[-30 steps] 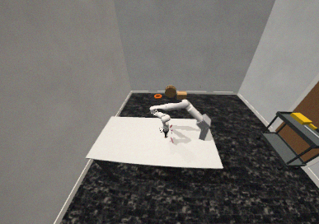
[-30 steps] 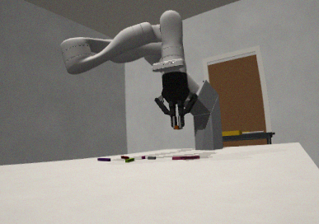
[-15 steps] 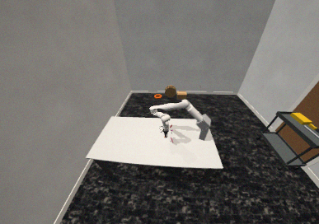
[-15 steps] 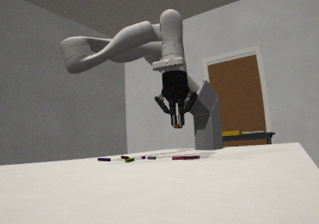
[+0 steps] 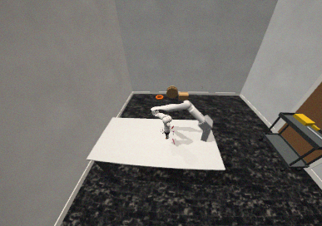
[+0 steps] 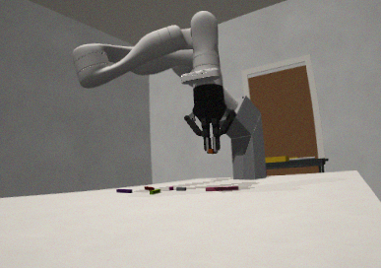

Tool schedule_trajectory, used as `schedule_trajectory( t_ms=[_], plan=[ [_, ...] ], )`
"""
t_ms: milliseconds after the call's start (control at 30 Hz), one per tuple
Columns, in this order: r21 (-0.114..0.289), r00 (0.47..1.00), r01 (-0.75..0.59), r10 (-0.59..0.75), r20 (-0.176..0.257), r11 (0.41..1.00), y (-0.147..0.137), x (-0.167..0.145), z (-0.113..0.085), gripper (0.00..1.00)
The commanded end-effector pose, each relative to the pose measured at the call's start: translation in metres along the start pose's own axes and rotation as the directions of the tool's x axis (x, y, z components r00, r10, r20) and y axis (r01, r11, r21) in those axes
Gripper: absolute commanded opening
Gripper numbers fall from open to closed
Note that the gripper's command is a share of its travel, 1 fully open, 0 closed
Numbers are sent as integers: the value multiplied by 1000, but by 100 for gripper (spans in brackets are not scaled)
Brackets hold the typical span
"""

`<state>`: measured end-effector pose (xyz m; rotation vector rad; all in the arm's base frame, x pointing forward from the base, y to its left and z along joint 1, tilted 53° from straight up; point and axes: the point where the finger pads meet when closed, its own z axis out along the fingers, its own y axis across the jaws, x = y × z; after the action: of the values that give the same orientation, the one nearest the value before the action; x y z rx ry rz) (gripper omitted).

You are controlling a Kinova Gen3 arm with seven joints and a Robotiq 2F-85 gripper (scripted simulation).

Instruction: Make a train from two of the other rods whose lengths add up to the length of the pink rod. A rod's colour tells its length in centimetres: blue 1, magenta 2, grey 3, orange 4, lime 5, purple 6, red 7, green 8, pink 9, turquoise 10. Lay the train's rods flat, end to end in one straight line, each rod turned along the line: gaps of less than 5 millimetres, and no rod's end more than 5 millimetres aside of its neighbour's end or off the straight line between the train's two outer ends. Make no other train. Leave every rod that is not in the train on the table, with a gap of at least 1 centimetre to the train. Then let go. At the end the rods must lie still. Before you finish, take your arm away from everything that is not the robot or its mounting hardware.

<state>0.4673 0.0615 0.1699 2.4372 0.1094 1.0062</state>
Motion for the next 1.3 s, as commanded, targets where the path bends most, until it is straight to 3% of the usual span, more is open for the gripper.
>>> schedule_trajectory(
  t_ms=[0,367,867,1267],
  plan=[
    [-1,1000,-6,6,-4,1000,0,3,0,5],
    [-9,999,-45,45,-26,999,2,22,3,5],
    [-27,981,-171,168,-102,985,13,85,11,5],
    [-36,910,-363,346,-227,931,47,183,13,5]
  ],
)
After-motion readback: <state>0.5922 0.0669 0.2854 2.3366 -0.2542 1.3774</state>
